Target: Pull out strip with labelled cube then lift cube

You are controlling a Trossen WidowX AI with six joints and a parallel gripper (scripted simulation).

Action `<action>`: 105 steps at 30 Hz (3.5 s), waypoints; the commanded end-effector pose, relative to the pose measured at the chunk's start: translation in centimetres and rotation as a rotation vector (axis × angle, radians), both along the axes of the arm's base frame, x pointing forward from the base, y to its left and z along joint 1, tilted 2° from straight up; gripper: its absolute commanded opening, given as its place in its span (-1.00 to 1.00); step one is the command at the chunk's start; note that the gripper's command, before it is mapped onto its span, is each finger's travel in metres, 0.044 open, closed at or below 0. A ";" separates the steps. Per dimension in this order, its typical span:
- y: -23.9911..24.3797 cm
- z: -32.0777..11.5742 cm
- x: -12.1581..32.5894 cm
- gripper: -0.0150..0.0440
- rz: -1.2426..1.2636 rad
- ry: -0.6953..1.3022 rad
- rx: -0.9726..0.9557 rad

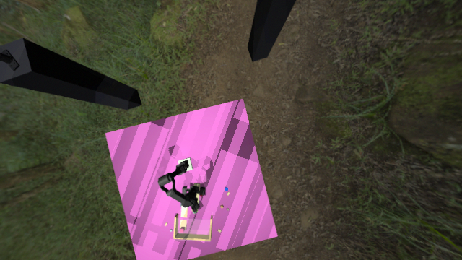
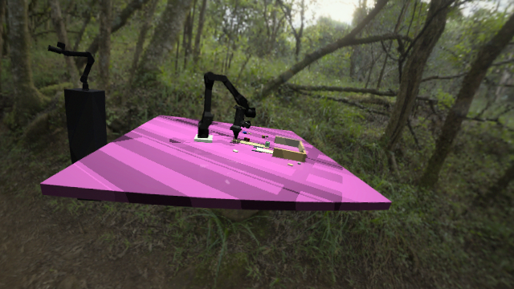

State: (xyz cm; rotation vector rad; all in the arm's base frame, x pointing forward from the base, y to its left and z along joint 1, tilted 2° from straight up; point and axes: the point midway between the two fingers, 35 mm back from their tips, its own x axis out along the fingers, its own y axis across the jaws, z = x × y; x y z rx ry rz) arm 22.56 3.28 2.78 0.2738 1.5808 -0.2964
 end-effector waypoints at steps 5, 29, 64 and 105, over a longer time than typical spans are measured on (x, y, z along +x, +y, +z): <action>0.0 2.8 0.8 -0.40 0.005 -0.016 0.012; -3.7 4.1 10.2 1.00 0.044 -0.024 0.009; -7.6 4.3 20.3 0.38 0.044 -0.034 0.005; -7.5 -0.1 20.2 -0.09 0.041 -0.036 0.008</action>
